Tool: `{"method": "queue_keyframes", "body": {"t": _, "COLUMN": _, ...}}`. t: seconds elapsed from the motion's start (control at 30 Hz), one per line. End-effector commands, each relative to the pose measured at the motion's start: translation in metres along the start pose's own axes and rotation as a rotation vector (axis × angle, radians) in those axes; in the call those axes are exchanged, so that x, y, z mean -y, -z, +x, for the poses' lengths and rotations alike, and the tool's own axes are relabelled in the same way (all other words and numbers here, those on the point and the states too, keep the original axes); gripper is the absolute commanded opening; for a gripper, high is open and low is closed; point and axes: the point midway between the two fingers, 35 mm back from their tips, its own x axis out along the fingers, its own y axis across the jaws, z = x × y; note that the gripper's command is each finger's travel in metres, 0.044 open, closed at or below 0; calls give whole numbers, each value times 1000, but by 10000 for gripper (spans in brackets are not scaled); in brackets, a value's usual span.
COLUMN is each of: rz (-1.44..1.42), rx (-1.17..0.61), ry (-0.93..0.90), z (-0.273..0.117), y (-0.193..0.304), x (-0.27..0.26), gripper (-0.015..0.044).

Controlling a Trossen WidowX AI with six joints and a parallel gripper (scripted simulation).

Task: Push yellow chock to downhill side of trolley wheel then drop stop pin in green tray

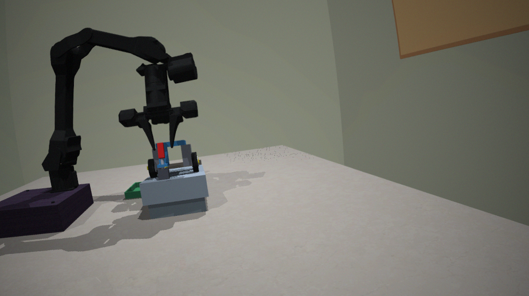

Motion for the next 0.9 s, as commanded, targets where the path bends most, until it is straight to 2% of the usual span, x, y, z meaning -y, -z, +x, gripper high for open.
{"method": "queue_keyframes", "body": {"t": 0.0, "rz": -8, "rx": 3, "ry": -17, "z": 9, "y": -1, "x": -2, "gripper": 190}}
{"method": "queue_keyframes", "body": {"t": 0.6, "rz": -8, "rx": 3, "ry": -17, "z": 26, "y": -3, "x": -6, "gripper": 190}}
{"method": "queue_keyframes", "body": {"t": 0.73, "rz": -2, "rx": 0, "ry": -9, "z": 23, "y": -2, "x": -4, "gripper": 85}}
{"method": "queue_keyframes", "body": {"t": 0.87, "rz": -2, "rx": 0, "ry": -9, "z": 23, "y": -2, "x": -4, "gripper": 58}}
